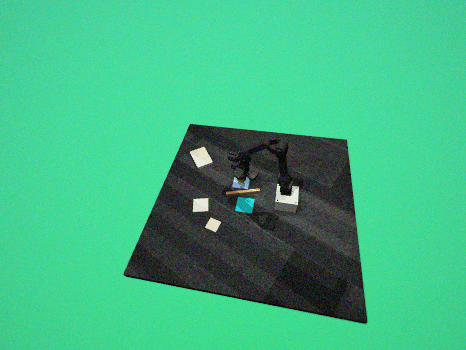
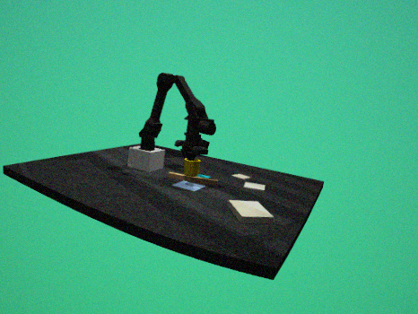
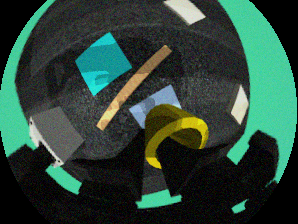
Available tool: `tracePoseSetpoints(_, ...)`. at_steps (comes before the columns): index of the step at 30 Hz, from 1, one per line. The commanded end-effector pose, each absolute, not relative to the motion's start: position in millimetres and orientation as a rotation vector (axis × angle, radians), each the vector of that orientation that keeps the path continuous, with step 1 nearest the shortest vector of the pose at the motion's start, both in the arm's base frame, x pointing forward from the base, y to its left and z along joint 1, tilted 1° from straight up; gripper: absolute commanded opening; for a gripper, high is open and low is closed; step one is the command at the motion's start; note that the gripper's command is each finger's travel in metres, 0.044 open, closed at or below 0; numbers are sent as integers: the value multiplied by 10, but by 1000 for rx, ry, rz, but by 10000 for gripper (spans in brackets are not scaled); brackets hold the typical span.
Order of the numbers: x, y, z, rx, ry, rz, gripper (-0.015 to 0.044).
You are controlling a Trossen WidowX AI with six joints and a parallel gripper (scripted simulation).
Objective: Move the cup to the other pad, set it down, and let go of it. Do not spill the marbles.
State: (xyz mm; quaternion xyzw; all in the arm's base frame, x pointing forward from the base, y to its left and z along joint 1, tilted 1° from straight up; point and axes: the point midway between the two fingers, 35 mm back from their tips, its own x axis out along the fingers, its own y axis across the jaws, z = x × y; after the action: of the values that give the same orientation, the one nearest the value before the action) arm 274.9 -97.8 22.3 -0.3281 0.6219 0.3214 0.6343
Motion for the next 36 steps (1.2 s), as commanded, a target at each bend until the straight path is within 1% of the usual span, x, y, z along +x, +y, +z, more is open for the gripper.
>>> tracePoseSetpoints(1,2726,-871,225,-748,1419,734,0)
tracePoseSetpoints(36,2591,-140,246,-743,1415,741,0)
